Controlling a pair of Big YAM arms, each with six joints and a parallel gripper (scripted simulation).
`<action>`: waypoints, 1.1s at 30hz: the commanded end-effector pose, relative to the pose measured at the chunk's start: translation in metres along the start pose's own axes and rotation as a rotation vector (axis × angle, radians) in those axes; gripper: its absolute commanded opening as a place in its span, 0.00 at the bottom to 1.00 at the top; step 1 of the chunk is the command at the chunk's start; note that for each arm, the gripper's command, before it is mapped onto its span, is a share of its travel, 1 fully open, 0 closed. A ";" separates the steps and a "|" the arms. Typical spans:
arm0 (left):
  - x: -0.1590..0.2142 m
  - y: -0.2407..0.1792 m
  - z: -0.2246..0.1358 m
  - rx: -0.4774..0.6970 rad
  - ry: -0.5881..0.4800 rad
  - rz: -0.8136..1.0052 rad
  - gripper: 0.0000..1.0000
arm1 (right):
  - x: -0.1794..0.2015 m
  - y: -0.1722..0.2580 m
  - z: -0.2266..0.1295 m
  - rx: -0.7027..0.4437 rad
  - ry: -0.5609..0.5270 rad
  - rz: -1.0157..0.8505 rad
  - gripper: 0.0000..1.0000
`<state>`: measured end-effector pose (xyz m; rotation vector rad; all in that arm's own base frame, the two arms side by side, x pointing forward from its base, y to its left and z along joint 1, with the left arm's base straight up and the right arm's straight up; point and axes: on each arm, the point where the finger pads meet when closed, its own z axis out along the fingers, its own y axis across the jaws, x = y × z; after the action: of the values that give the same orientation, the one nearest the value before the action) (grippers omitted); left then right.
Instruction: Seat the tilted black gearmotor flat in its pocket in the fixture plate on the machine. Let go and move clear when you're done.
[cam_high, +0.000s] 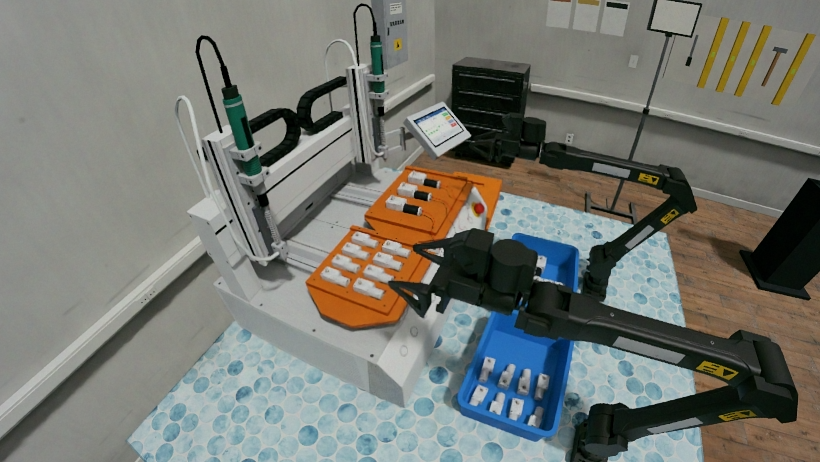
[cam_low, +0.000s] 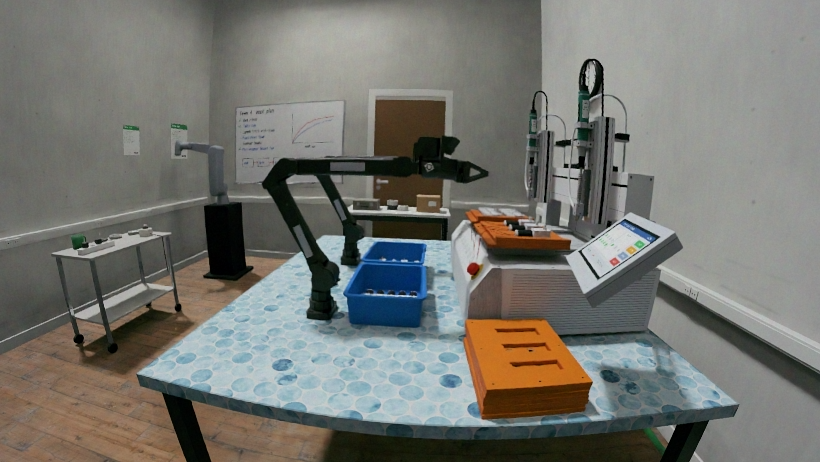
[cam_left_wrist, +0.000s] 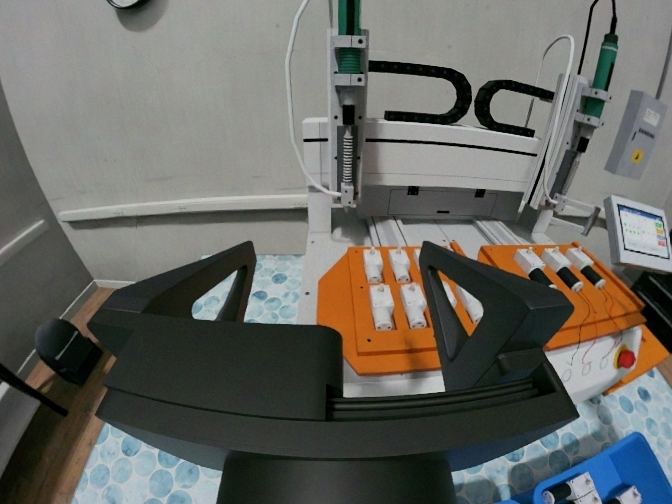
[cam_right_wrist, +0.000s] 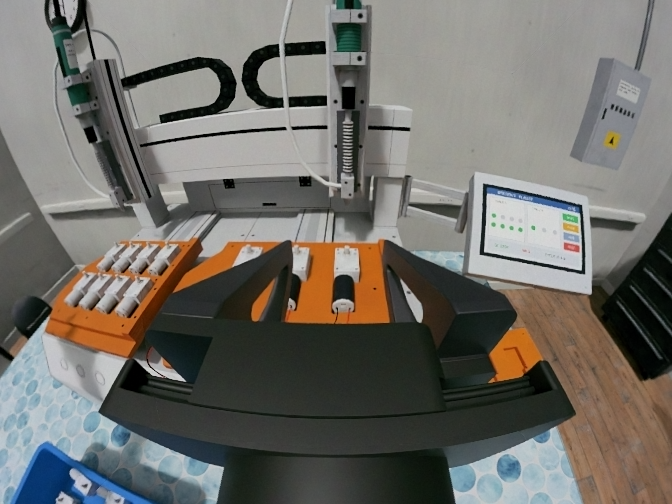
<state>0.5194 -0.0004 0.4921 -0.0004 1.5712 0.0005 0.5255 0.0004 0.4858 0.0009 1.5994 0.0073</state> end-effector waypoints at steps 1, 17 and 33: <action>-0.024 0.004 -0.009 -0.005 -0.048 -0.011 1.00 | -0.019 -0.005 -0.010 0.013 -0.067 -0.017 0.55; -0.022 0.004 -0.009 -0.005 -0.044 -0.011 1.00 | -0.023 -0.002 -0.009 0.010 -0.056 0.002 0.55; -0.020 0.004 -0.009 -0.005 -0.040 -0.011 1.00 | -0.036 0.000 -0.006 0.006 -0.075 0.002 0.55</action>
<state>0.5193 -0.0005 0.4923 0.0000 1.5707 0.0000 0.5189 -0.0006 0.4916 0.0000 1.5717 -0.0001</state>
